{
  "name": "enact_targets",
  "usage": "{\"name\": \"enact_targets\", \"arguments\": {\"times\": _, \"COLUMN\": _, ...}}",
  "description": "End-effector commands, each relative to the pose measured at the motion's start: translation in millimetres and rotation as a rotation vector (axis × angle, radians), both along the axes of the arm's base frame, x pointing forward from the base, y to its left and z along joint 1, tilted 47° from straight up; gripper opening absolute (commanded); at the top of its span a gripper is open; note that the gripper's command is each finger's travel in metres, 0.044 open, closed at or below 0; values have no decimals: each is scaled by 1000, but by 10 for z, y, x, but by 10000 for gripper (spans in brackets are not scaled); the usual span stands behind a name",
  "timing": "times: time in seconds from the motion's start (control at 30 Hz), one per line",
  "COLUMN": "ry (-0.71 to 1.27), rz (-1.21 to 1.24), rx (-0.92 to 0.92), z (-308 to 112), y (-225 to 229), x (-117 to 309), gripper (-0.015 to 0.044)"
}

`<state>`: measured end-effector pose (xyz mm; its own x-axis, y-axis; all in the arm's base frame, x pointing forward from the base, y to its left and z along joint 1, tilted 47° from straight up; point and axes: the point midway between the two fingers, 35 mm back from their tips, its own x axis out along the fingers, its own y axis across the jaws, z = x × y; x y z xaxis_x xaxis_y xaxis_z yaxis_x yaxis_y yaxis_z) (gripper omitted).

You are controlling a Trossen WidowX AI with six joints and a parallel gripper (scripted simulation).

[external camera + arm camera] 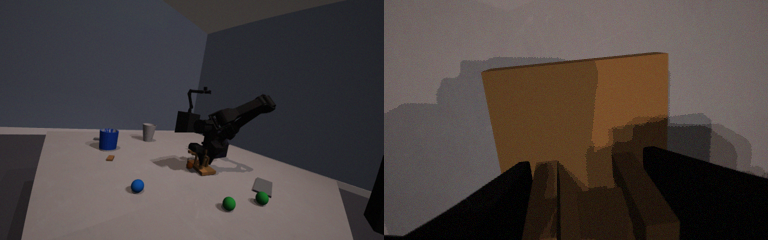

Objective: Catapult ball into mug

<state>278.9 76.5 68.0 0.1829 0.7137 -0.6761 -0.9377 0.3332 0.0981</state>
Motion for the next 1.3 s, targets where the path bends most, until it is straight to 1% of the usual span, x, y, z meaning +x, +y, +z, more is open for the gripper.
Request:
{"name": "enact_targets", "arguments": {"times": 0.0, "ry": -2, "rz": -3, "rx": -3, "z": 114, "y": -133, "x": -16, "gripper": 32}}
{"name": "enact_targets", "arguments": {"times": 0.03, "ry": -2, "rz": -4, "rx": -3, "z": 203, "y": -227, "x": -41, "gripper": 6}}
{"name": "enact_targets", "arguments": {"times": 0.07, "ry": -2, "rz": -4, "rx": -2, "z": 275, "y": -297, "x": -65, "gripper": 0}}
{"name": "enact_targets", "arguments": {"times": 0.13, "ry": -2, "rz": -4, "rx": -1, "z": 334, "y": -352, "x": -87, "gripper": 0}}
{"name": "enact_targets", "arguments": {"times": 0.23, "ry": 34, "rz": -40, "rx": 2, "z": 270, "y": -443, "x": -20, "gripper": 0}}
{"name": "enact_targets", "arguments": {"times": 0.67, "ry": 348, "rz": -347, "rx": 57, "z": -467, "y": -1320, "x": 358, "gripper": 0}}
{"name": "enact_targets", "arguments": {"times": 1.03, "ry": 605, "rz": -589, "rx": 139, "z": -1341, "y": -2093, "x": 400, "gripper": 0}}
{"name": "enact_targets", "arguments": {"times": 1.1, "ry": 618, "rz": -602, "rx": 144, "z": -1414, "y": -2154, "x": 408, "gripper": 0}}
{"name": "enact_targets", "arguments": {"times": 1.27, "ry": 617, "rz": -601, "rx": 144, "z": -1438, "y": -2185, "x": 436, "gripper": 0}}
